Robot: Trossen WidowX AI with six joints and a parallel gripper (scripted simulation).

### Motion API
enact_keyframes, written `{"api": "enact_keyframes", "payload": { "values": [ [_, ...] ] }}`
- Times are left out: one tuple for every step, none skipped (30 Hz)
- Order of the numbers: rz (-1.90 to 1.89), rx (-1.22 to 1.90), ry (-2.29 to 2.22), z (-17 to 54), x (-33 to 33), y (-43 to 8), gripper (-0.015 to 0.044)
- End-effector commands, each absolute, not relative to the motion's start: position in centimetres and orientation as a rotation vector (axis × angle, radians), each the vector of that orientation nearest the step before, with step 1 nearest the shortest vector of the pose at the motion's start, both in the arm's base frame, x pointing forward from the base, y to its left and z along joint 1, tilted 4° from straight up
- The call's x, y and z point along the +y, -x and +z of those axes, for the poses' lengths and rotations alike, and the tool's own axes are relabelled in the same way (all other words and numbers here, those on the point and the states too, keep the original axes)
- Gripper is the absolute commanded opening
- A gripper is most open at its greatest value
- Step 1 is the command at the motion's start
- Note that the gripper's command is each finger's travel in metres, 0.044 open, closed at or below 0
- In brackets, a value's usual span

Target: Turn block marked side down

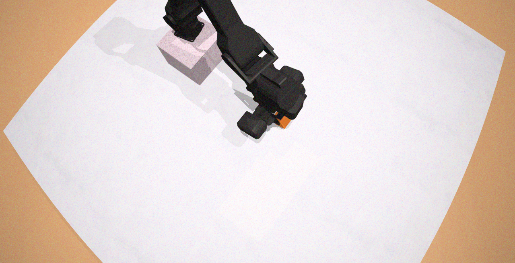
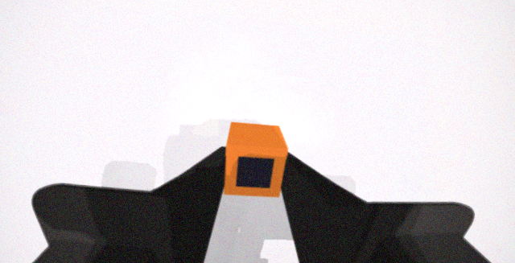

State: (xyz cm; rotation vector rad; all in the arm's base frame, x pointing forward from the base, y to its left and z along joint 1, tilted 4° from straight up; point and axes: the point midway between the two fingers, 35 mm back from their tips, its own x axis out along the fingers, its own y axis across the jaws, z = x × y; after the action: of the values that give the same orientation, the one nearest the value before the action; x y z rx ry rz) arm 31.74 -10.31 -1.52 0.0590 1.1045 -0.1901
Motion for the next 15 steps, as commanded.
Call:
{"api": "enact_keyframes", "payload": {
  "values": [
    [-0.187,1.026,-0.044,-1.19,-10.26,-31.39,0.0000],
    [-0.187,1.009,-0.042,-1.15,-10.24,-31.32,0.0000],
    [-0.187,0.993,-0.039,-1.10,-10.22,-31.25,0.0000],
    [-0.187,0.979,-0.037,-1.06,-10.20,-31.18,0.0000],
    [-0.188,0.971,-0.036,-1.03,-10.19,-31.14,0.0000],
    [-0.188,0.968,-0.035,-1.02,-10.19,-31.13,0.0000],
    [-0.188,0.968,-0.035,-1.02,-10.19,-31.13,0.0000],
    [-0.188,0.968,-0.035,-1.02,-10.19,-31.13,0.0000],
    [-0.188,0.968,-0.035,-1.02,-10.19,-31.13,0.0000],
    [-0.188,0.968,-0.035,-1.02,-10.19,-31.13,0.0000],
    [-0.188,0.966,-0.035,-1.06,-10.20,-31.15,0.0000],
    [-0.188,0.960,-0.035,-1.17,-10.22,-31.23,0.0000],
    [-0.188,0.950,-0.035,-1.35,-10.27,-31.35,0.0000],
    [-0.188,0.938,-0.035,-1.57,-10.33,-31.50,0.0000],
    [-0.188,0.925,-0.034,-1.79,-10.38,-31.63,0.0000]
  ]
}}
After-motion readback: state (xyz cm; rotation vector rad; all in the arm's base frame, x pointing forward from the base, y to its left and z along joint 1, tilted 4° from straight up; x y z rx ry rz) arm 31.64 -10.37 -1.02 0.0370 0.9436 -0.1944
